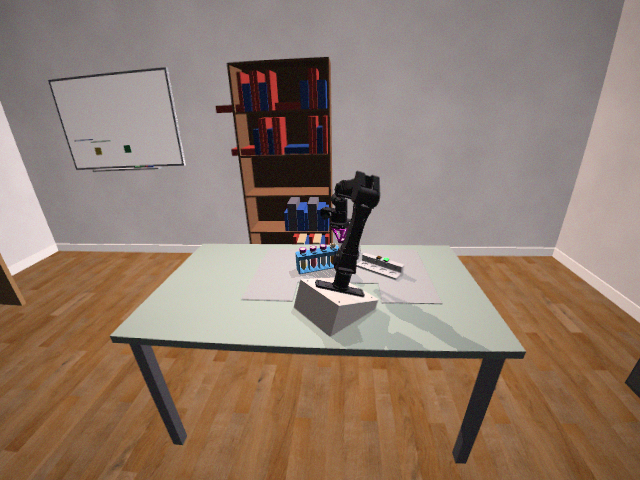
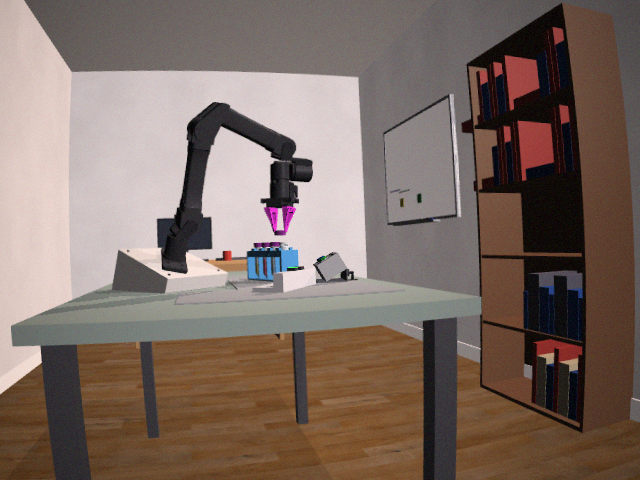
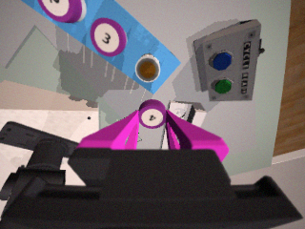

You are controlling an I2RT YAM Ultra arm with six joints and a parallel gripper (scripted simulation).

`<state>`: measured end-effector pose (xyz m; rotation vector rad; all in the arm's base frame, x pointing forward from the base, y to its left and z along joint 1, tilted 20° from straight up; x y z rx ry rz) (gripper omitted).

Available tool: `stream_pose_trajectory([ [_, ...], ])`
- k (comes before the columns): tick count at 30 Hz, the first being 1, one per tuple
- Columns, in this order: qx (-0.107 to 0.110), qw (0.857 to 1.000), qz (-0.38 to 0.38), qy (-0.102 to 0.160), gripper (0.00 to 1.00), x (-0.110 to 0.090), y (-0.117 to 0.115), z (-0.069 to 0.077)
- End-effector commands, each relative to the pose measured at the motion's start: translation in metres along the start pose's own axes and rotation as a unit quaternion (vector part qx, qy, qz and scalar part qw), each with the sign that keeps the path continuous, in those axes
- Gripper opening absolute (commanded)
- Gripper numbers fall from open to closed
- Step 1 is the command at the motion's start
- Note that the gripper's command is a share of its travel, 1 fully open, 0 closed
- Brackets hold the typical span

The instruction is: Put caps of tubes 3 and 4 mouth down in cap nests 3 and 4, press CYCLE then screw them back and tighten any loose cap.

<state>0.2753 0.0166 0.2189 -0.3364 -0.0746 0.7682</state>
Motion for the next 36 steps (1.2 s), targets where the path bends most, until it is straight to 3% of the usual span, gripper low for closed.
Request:
stream_pose_trajectory([
  [1, -0.012, 1.000, -0.025, -0.012, 0.00, 0.023, 0.005, 0.008],
  [4, -0.012, 1.000, -0.025, -0.013, 0.00, 0.041, 0.013, 0.008],
  [21, -0.012, 1.000, -0.025, -0.013, 0.00, 0.041, 0.013, 0.008],
  [29, -0.012, 1.000, -0.025, -0.013, 0.00, 0.042, 0.012, -0.016],
  [36, -0.012, 1.000, -0.025, -0.013, 0.00, 0.042, 0.012, -0.016],
])
Point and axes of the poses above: the point where the finger pads meet when closed, its own z axis back along the fingers, its own y axis across the jaws, x = y × z, the point moved 7 cm from there along z, back along the fingers, and after that the axes turned 9 degrees about -z, right-handed, at the moved point
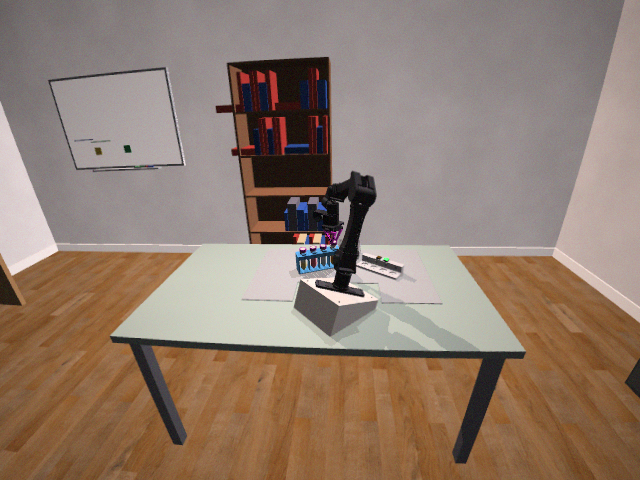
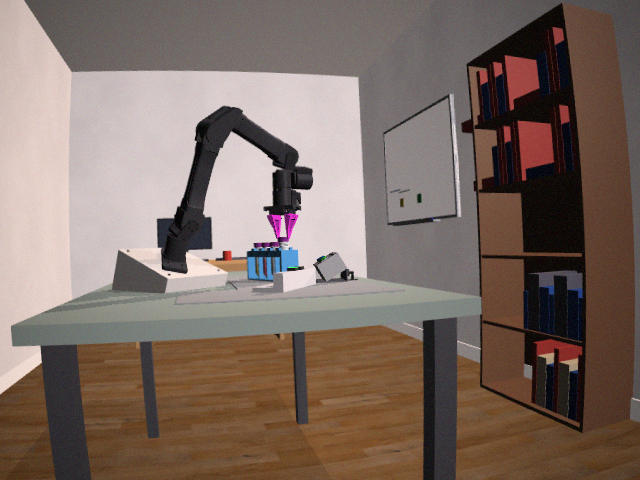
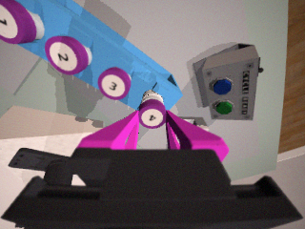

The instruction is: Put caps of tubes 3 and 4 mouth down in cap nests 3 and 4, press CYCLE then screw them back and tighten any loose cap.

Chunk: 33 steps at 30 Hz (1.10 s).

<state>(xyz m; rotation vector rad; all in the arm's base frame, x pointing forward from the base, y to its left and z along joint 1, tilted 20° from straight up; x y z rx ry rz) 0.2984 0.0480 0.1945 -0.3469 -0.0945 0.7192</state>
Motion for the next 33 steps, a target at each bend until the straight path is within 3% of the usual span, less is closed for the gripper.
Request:
stream_pose_trajectory([
  [1, -0.004, 1.000, 0.000, -0.010, 0.00, 0.0024, -0.0012, 0.0025],
  [33, -0.004, 1.000, 0.000, -0.010, 0.00, 0.0040, 0.0014, 0.0025],
])
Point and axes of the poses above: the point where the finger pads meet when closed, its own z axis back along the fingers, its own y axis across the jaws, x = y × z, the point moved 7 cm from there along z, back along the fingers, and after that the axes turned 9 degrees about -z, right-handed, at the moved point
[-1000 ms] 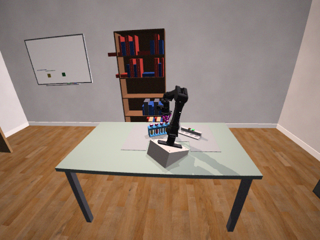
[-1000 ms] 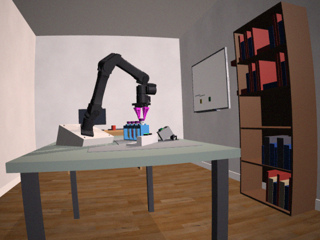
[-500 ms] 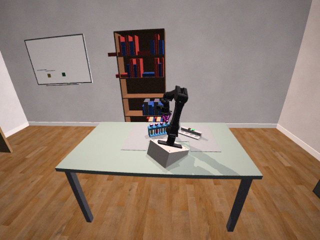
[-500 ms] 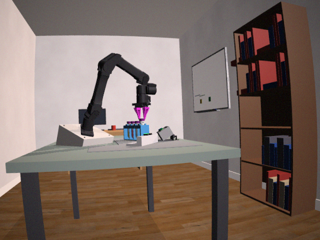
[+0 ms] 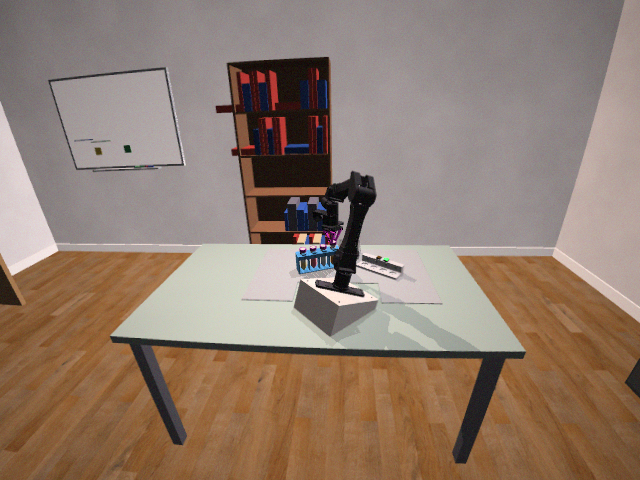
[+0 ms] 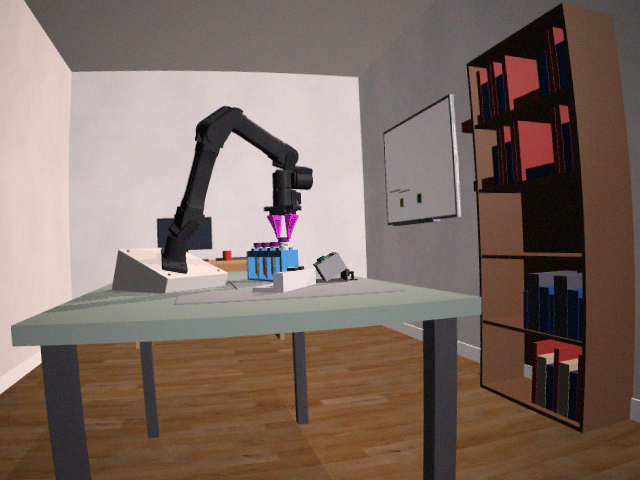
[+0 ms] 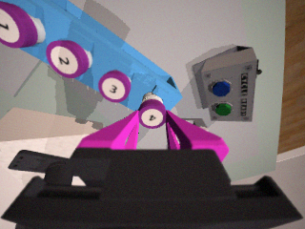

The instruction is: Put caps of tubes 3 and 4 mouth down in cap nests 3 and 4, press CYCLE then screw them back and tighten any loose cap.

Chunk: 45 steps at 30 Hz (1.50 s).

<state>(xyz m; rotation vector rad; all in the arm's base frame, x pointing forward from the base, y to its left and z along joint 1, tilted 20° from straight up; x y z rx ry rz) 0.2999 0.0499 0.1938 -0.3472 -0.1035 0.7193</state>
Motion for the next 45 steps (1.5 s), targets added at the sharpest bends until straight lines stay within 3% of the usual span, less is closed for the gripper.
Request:
stream_pose_trajectory([
  [1, -0.002, 1.000, 0.000, -0.006, 0.00, 0.0016, 0.0008, 0.0025],
  [34, -0.002, 1.000, 0.000, -0.006, 0.00, 0.0020, -0.0005, -0.0070],
  [35, -0.002, 1.000, 0.000, -0.006, 0.49, 0.0020, -0.0005, -0.0070],
  [45, -0.002, 1.000, 0.000, -0.006, 0.49, 0.0020, -0.0005, -0.0070],
])
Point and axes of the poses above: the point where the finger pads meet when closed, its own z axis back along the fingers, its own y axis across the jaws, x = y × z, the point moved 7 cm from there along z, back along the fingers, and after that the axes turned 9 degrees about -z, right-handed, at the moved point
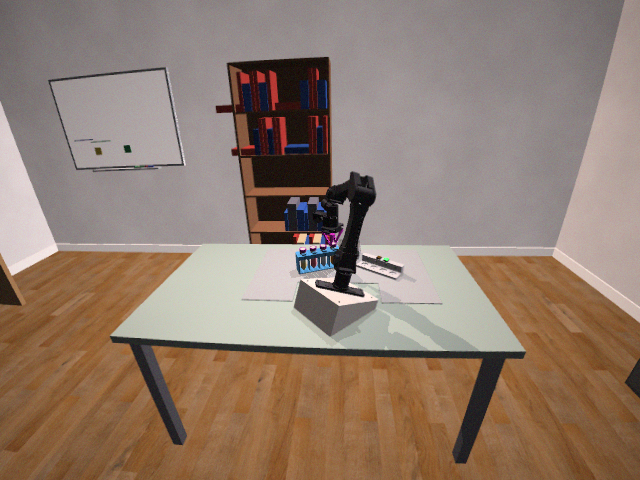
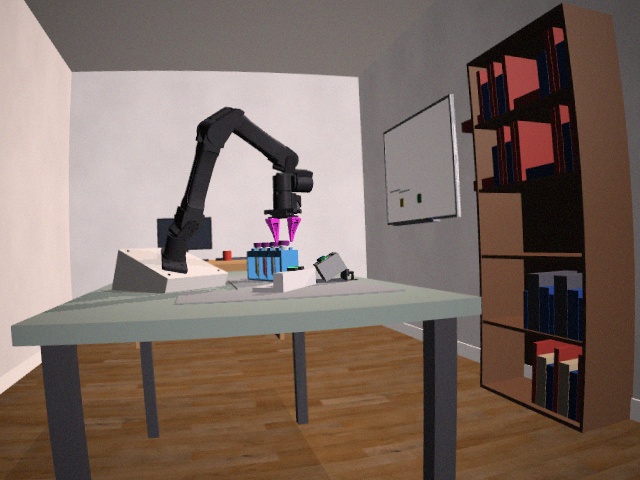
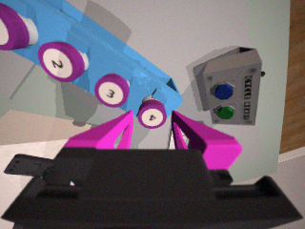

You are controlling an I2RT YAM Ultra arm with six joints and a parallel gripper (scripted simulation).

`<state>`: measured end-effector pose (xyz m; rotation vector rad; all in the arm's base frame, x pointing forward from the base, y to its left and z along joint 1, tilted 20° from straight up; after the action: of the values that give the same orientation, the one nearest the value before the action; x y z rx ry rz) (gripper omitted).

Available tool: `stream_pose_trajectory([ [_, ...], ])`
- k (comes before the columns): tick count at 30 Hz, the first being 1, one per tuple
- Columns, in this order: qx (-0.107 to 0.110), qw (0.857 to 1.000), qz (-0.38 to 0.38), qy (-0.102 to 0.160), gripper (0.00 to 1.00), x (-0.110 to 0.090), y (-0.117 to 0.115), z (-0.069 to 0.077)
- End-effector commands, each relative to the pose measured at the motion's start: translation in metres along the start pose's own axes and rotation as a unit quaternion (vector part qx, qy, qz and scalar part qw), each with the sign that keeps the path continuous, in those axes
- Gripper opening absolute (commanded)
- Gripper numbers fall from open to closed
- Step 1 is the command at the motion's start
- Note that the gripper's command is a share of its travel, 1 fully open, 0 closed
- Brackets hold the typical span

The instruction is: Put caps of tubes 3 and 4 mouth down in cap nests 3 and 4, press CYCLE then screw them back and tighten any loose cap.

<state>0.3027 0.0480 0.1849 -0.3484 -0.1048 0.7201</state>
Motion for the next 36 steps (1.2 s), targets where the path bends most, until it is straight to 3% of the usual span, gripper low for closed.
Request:
stream_pose_trajectory([
  [1, -0.001, 1.000, 0.000, -0.005, 0.49, 0.0010, -0.0005, 0.0024],
  [10, -0.001, 1.000, 0.000, -0.005, 0.49, 0.0010, -0.0005, 0.0024],
  [17, -0.001, 0.991, -0.130, -0.005, 0.49, 0.0010, -0.0006, -0.0011],
  [30, -0.001, 0.991, -0.130, -0.005, 0.49, 0.0010, -0.0006, -0.0052],
  [31, -0.001, 0.991, -0.130, -0.005, 0.00, 0.0010, -0.0006, -0.0052],
  [36, -0.001, 0.991, -0.130, -0.005, 0.00, 0.0010, -0.0006, -0.0052],
])
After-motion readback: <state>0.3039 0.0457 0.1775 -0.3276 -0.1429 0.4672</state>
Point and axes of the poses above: the point where the finger pads meet when closed, its own z axis back along the fingers, its own y axis across the jaws, x = y × z, the point moved 7 cm from there along z, back along the fingers, and after that the axes turned 9 degrees about -z, right-handed, at the moved point
